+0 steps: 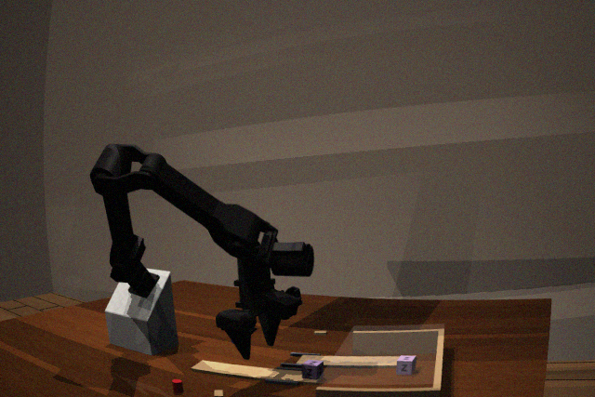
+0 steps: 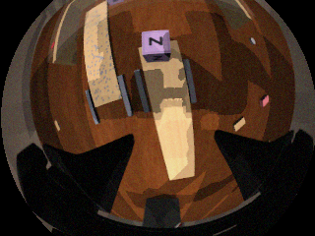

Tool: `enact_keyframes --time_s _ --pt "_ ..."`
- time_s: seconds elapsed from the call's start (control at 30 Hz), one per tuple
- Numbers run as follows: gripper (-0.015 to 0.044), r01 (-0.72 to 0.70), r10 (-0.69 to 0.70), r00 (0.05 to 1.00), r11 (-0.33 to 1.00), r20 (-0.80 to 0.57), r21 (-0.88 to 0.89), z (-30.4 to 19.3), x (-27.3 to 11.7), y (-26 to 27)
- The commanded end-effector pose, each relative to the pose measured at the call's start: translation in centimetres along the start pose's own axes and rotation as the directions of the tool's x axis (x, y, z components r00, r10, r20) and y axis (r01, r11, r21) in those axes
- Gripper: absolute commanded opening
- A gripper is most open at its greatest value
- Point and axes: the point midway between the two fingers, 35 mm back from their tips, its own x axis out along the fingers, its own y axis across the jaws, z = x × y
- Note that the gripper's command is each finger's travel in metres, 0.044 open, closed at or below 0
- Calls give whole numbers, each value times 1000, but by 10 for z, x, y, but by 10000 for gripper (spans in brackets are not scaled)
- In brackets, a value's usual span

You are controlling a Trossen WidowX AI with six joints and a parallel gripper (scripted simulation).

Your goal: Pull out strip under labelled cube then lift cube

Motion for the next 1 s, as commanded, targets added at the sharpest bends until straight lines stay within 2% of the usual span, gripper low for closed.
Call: enact_keyframes --time_s 0.0,0.97 --pt "440 -1 1 1000 1000 7 8 16 -3 2" --pt "440 -2 2 1000 1000 10 11 100 -17 14"
